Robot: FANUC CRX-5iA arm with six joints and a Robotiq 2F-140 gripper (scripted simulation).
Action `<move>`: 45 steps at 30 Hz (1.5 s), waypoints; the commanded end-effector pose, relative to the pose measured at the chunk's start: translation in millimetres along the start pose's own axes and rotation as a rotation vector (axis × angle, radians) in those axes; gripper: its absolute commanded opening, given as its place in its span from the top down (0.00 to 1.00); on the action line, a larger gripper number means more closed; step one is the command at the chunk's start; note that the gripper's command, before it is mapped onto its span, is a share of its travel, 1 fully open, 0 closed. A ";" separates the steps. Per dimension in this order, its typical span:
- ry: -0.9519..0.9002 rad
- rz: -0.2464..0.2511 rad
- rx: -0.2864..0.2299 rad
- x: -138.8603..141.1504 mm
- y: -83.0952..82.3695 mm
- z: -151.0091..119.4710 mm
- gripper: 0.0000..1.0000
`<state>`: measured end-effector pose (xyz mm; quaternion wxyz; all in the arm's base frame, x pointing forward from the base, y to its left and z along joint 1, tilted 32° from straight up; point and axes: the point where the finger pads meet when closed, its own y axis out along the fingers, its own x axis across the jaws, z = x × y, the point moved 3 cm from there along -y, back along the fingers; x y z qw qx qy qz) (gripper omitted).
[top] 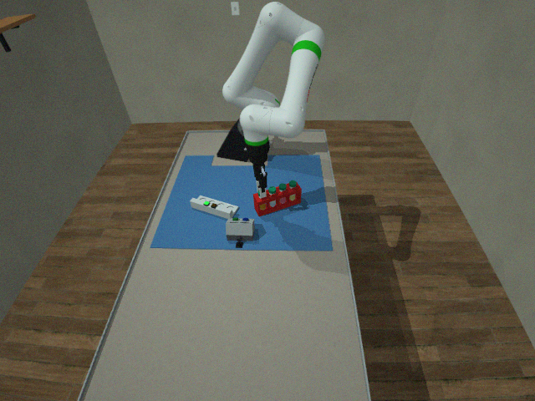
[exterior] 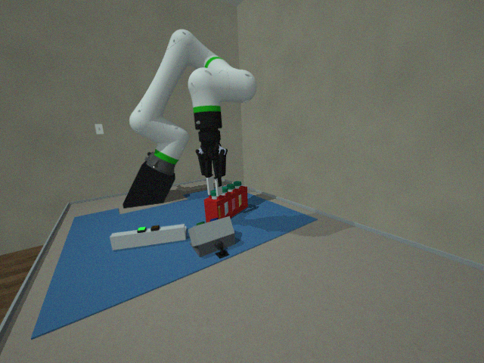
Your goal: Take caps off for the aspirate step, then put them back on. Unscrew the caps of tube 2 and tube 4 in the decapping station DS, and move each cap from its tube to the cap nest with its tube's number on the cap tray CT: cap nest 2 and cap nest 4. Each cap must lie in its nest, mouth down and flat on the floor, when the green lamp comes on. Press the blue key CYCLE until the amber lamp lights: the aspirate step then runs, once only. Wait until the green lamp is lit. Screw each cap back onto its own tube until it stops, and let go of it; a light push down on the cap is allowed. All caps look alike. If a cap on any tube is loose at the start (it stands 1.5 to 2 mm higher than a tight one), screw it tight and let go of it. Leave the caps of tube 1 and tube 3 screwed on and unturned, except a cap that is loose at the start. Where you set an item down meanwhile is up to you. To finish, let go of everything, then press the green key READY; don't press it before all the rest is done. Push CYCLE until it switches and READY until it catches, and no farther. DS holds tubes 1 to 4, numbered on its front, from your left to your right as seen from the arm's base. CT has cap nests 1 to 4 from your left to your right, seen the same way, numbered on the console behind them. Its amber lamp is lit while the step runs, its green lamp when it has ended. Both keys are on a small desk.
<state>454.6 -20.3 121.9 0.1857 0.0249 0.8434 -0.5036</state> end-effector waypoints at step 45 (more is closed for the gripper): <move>-0.338 -0.015 0.015 -0.8 0.2 -0.7 0.65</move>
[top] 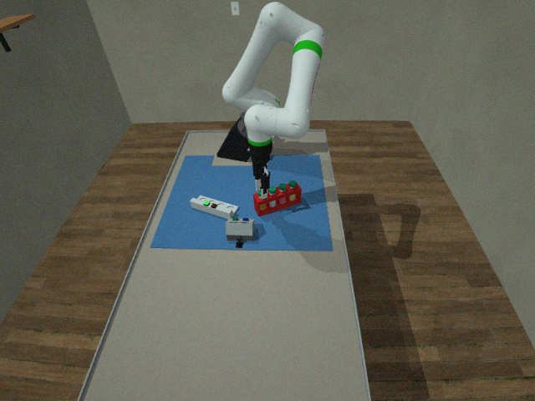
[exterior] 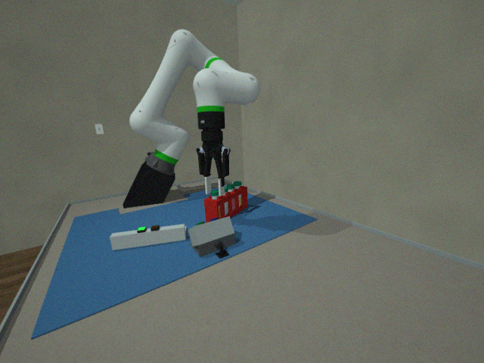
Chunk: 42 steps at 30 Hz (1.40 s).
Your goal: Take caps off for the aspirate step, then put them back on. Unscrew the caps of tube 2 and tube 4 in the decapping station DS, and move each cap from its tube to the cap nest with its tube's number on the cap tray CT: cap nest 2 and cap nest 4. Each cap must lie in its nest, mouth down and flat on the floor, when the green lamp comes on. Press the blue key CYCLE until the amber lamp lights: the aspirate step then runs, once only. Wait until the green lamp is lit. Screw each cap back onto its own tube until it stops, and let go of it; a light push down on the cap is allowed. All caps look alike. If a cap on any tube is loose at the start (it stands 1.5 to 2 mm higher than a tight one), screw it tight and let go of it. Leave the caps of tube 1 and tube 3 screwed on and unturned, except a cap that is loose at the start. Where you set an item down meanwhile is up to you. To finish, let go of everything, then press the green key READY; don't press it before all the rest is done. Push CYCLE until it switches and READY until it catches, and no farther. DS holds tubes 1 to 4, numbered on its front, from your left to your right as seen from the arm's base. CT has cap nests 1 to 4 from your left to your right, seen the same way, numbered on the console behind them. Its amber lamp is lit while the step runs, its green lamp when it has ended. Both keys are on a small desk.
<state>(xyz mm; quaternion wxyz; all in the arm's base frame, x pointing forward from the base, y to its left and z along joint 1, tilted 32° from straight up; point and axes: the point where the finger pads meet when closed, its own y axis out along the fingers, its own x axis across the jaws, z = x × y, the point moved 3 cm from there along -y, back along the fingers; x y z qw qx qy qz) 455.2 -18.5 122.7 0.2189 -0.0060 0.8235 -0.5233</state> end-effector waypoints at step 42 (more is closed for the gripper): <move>0.137 0.012 -0.024 0.4 0.5 0.9 1.00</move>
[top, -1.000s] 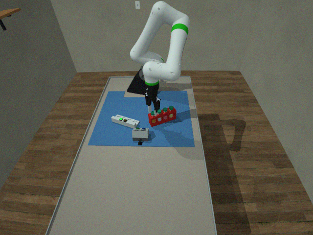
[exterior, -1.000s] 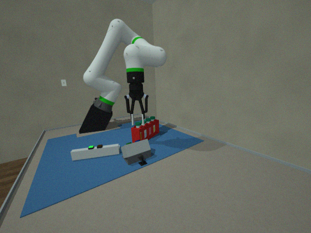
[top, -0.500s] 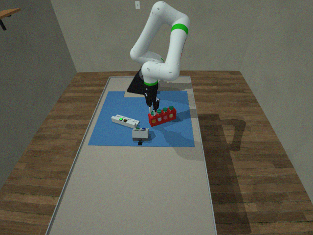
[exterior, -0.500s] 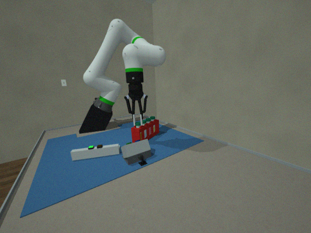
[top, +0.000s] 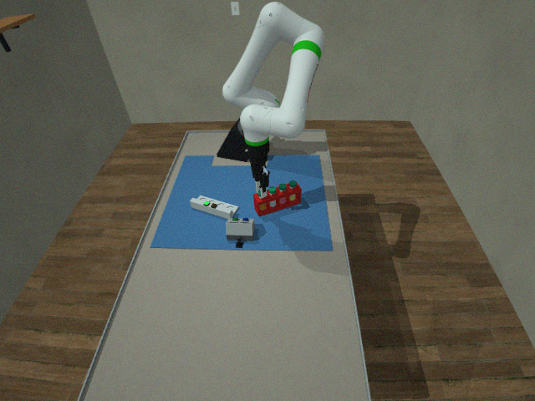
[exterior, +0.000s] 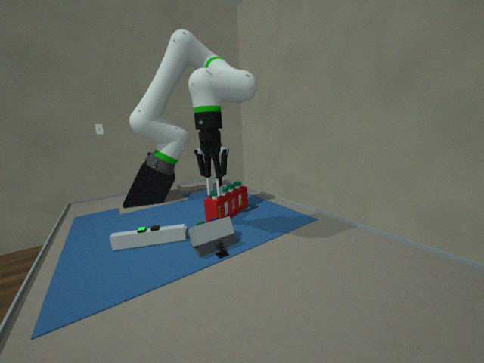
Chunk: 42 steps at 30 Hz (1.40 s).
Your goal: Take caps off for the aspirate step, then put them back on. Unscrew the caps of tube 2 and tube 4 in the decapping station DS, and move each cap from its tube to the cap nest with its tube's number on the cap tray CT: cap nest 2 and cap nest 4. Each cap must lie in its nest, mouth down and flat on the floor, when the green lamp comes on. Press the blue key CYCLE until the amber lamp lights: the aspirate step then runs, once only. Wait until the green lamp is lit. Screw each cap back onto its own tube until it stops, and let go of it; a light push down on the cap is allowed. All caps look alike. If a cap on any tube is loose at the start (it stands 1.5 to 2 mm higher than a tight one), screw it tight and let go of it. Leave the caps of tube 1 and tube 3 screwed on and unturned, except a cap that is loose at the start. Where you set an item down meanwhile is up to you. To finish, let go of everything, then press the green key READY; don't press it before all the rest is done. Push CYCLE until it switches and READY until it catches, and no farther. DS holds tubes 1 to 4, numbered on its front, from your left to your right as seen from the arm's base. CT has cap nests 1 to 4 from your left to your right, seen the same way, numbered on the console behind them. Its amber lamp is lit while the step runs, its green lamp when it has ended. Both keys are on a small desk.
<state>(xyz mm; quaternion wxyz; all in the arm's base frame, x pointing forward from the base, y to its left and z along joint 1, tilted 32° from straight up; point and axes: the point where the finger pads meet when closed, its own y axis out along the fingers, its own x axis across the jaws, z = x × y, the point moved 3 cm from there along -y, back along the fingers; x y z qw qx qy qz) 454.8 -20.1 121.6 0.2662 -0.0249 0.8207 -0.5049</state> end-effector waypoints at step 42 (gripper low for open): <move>0.272 -0.011 0.014 -0.8 0.4 -0.6 0.65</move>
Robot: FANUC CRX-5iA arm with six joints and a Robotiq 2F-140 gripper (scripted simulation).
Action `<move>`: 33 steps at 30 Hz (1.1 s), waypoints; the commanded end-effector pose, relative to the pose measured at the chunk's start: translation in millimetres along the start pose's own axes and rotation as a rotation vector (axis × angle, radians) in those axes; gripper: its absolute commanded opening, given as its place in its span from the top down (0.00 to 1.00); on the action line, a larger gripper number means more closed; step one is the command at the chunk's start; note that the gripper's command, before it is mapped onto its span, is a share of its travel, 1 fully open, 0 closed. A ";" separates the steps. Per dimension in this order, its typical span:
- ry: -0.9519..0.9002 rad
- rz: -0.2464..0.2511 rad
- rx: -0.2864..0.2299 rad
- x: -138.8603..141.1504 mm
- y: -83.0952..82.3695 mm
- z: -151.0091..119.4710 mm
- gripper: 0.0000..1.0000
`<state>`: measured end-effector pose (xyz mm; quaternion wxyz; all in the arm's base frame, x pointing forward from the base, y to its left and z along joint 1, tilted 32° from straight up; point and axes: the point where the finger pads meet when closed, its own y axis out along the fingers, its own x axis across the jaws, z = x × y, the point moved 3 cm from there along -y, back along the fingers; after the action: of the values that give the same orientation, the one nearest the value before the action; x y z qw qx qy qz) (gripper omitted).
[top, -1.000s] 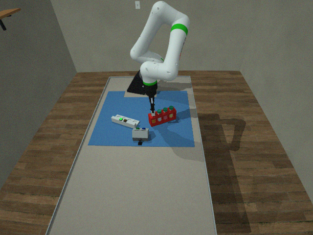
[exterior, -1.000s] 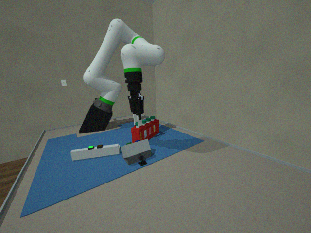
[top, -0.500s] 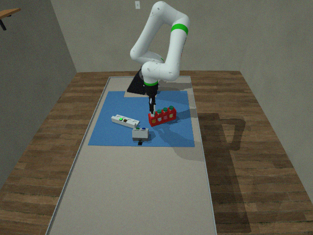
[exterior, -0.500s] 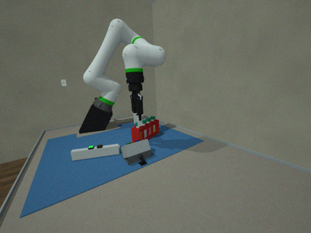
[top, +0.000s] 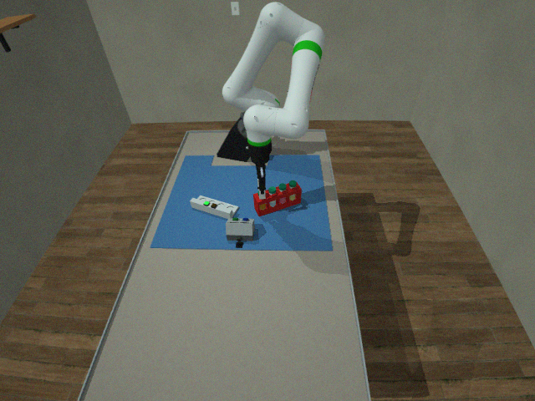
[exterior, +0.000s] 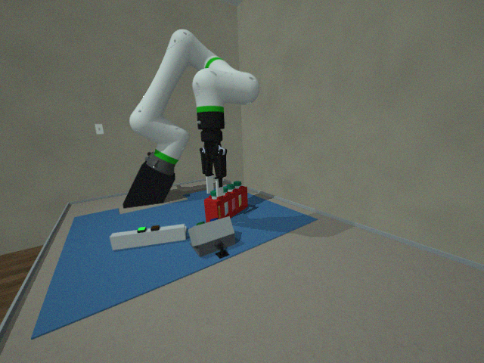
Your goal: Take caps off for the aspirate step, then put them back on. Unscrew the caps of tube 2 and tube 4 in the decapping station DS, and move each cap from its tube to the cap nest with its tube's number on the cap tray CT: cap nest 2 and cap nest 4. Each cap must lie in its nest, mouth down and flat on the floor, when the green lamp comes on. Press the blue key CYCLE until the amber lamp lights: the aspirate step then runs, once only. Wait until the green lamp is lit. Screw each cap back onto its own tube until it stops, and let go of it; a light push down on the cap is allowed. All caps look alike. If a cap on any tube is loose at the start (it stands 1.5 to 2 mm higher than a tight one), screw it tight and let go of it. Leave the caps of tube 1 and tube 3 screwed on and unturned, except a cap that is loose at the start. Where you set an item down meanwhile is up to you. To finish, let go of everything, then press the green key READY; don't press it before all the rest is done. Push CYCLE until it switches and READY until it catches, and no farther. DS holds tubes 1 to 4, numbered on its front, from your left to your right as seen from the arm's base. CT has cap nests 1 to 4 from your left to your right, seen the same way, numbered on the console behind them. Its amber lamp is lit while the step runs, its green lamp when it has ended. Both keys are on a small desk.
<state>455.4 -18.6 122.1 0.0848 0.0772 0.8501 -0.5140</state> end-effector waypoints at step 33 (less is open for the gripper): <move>-0.779 0.012 -0.014 0.1 -0.1 0.7 1.00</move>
<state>455.3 -19.1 121.9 0.4048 -0.1192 0.7573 -0.4984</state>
